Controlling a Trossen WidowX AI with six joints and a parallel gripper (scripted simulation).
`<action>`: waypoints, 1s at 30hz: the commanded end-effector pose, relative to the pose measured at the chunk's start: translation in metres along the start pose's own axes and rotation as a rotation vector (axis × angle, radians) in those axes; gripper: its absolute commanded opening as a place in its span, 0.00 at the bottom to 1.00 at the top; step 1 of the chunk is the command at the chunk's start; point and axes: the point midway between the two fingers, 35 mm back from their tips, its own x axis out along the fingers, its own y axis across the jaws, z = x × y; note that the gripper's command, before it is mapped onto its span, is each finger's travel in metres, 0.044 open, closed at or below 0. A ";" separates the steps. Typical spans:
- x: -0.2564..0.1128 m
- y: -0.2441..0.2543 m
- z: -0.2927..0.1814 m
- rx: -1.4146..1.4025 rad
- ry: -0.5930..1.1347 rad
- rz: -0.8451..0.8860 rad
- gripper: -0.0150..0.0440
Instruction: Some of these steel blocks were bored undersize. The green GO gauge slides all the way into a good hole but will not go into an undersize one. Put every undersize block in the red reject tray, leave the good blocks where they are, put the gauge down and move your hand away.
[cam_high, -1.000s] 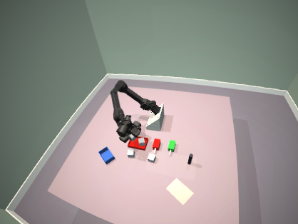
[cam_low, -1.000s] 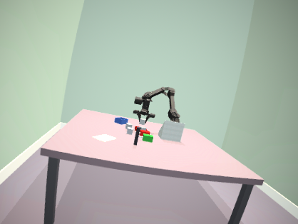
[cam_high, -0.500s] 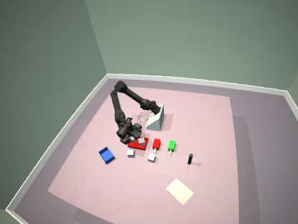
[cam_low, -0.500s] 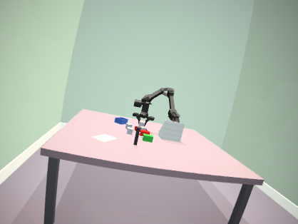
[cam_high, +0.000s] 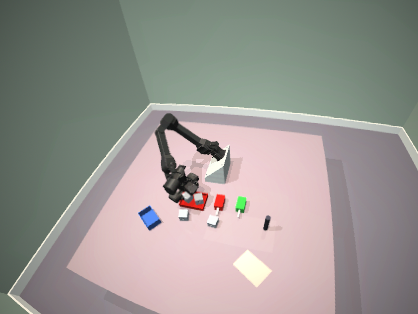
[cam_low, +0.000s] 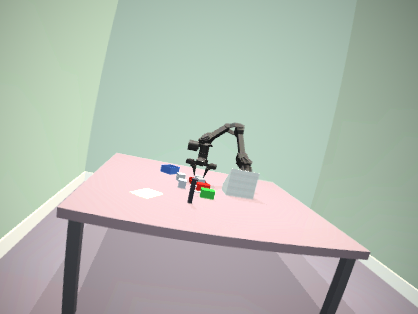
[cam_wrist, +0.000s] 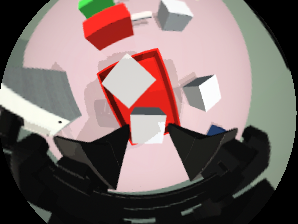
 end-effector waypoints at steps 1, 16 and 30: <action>-0.011 -0.001 0.001 0.000 -0.003 -0.004 0.88; -0.090 0.041 0.066 -0.020 -0.073 0.000 1.00; -0.140 0.122 0.105 -0.009 -0.014 -0.007 1.00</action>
